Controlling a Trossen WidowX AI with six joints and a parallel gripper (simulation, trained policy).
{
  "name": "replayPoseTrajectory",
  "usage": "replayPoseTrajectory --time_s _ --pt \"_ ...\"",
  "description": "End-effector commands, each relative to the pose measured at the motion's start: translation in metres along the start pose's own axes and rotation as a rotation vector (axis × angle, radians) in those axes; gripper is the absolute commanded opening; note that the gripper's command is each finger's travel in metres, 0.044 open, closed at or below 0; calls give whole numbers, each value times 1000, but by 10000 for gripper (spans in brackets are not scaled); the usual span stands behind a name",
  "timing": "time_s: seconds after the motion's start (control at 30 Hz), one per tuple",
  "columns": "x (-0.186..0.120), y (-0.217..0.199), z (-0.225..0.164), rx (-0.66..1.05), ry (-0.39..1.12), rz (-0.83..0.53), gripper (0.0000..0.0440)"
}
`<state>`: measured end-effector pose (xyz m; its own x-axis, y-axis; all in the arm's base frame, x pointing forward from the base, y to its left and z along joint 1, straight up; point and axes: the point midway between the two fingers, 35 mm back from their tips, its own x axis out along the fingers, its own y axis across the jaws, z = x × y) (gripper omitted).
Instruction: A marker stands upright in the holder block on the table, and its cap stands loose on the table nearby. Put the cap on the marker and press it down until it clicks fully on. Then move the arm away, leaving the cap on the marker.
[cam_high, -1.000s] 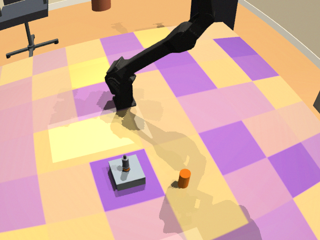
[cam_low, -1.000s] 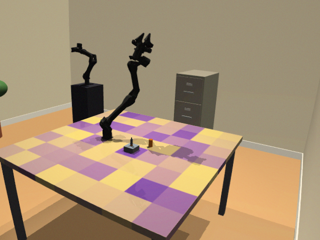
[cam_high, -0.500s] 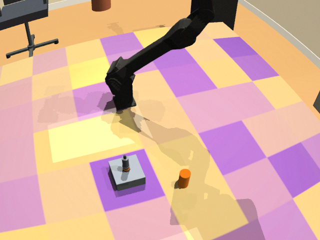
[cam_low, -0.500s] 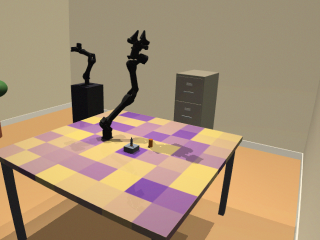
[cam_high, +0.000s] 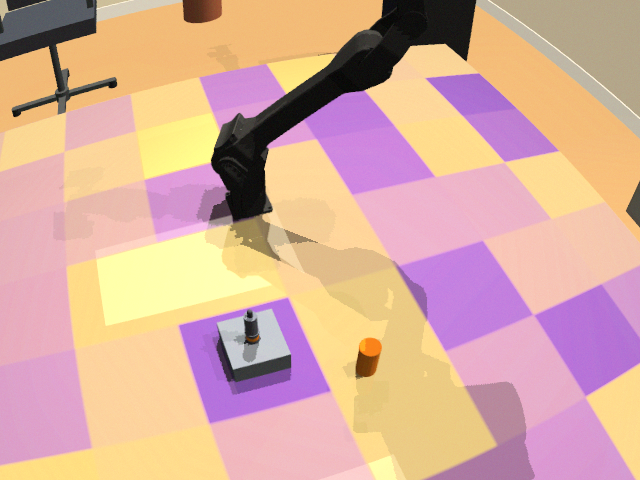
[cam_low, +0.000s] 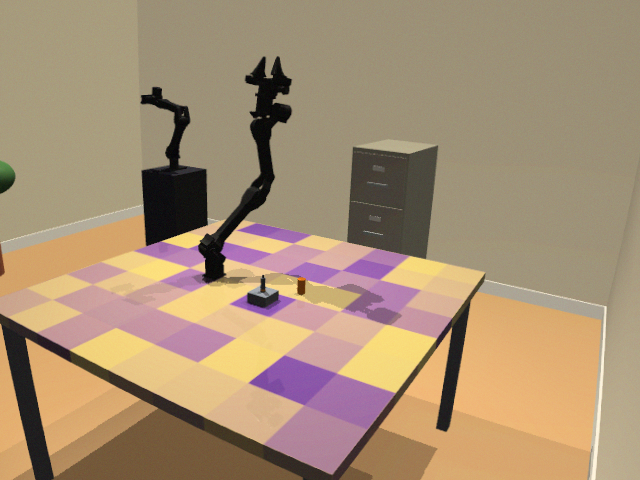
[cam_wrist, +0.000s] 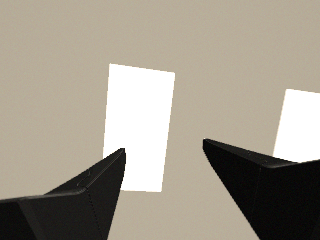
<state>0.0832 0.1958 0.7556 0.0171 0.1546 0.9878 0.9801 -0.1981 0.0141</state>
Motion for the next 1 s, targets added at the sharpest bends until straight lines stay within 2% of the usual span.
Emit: replayPoseTrajectory --time_s 0.0,0.97 --pt "1 -4 -4 12 29 2 330" --pt "-4 -39 -70 166 323 -10 327"
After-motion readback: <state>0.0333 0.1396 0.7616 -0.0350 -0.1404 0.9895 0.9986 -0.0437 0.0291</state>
